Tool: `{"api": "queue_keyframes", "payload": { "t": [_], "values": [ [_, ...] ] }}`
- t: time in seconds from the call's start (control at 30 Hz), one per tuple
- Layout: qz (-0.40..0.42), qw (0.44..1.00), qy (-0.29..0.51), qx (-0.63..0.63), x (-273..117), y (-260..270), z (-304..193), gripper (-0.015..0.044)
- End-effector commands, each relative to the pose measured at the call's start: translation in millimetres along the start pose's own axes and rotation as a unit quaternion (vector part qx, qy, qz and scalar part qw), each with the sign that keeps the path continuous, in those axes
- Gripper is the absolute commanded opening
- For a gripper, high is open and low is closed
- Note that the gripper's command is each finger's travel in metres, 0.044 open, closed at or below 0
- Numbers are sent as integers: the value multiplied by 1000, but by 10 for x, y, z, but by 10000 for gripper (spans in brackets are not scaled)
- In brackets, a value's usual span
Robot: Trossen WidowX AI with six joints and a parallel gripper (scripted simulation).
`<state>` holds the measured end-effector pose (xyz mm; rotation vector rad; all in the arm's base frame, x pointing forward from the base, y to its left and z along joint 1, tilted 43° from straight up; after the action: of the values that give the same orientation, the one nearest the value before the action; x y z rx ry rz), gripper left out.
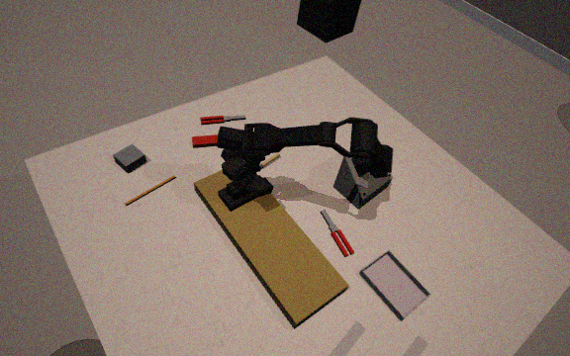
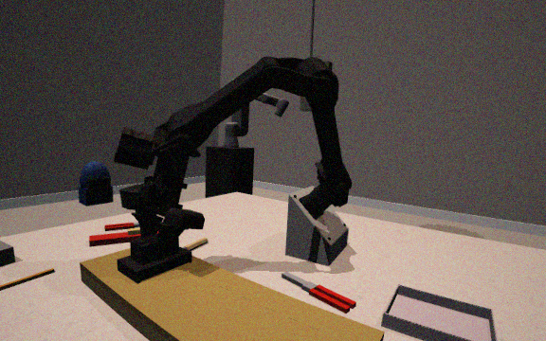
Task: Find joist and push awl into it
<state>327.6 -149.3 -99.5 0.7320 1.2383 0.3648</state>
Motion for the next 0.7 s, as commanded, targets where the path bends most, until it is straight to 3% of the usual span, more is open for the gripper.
{"api": "queue_keyframes", "payload": {
  "t": [0.0, 0.67],
  "values": [
    [-3, 1000, 0, 1, -7, -118, -4, 0],
    [-5, 1000, 0, 1, -19, -557, 19, 0]
  ]
}}
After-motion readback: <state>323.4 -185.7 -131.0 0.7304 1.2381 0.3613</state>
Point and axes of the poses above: the point midway between the two fingers, 35 mm back from their tips, its own x axis out along the fingers, its own y axis across the jaws, z = x × y, the point moved 4 cm from there along -x, back along the fingers, and after that the axes turned 3 degrees about x, right-handed, at the moved point
